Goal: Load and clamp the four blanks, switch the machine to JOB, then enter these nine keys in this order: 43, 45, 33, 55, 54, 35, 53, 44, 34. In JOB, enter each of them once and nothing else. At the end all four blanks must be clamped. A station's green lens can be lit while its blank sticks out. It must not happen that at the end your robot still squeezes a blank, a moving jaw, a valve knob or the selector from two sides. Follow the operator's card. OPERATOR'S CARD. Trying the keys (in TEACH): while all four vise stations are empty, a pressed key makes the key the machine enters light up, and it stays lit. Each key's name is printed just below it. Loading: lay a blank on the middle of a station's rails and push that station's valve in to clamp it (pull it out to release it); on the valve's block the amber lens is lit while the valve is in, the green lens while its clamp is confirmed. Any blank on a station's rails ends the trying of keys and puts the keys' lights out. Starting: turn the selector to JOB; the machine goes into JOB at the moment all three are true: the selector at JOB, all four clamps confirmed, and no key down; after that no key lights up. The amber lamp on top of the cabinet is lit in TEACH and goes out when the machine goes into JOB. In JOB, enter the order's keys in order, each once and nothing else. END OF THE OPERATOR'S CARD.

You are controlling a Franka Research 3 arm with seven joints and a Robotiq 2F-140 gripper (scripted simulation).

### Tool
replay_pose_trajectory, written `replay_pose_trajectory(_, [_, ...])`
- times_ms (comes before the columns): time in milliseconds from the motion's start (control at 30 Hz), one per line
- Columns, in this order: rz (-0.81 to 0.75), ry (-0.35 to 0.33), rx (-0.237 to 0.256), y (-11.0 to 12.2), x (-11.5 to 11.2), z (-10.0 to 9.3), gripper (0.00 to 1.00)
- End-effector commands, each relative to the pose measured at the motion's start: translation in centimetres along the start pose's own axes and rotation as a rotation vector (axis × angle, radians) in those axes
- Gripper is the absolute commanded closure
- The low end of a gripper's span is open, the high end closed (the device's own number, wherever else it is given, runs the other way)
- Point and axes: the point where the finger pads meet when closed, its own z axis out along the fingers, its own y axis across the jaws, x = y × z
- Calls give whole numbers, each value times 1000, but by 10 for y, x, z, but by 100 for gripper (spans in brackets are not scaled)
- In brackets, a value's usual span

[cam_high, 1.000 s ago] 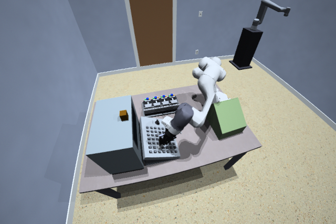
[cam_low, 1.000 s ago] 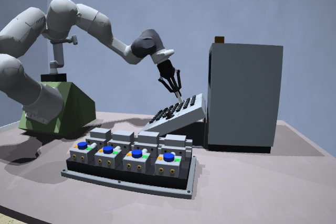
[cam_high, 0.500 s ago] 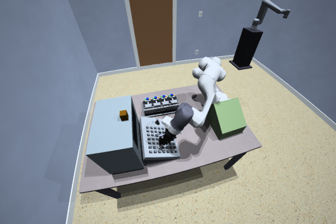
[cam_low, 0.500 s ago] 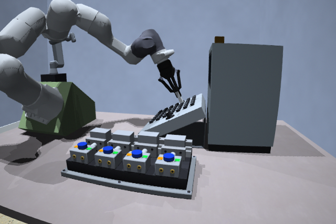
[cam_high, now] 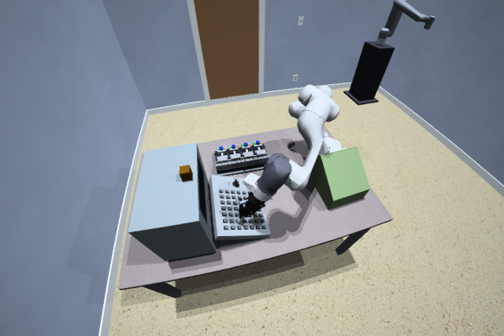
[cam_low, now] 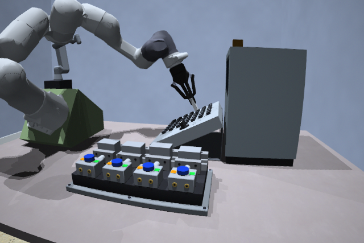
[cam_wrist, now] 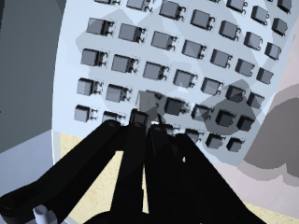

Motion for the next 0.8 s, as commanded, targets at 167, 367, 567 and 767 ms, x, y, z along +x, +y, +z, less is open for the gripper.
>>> replay_pose_trajectory(167, [7, 1, -2, 0, 1, -12, 100])
replay_pose_trajectory(367, [7, 1, -2, 0, 1, -22, 100])
replay_pose_trajectory(567, [7, 1, -2, 0, 1, -26, 100])
replay_pose_trajectory(767, [7, 1, -2, 0, 1, -28, 100])
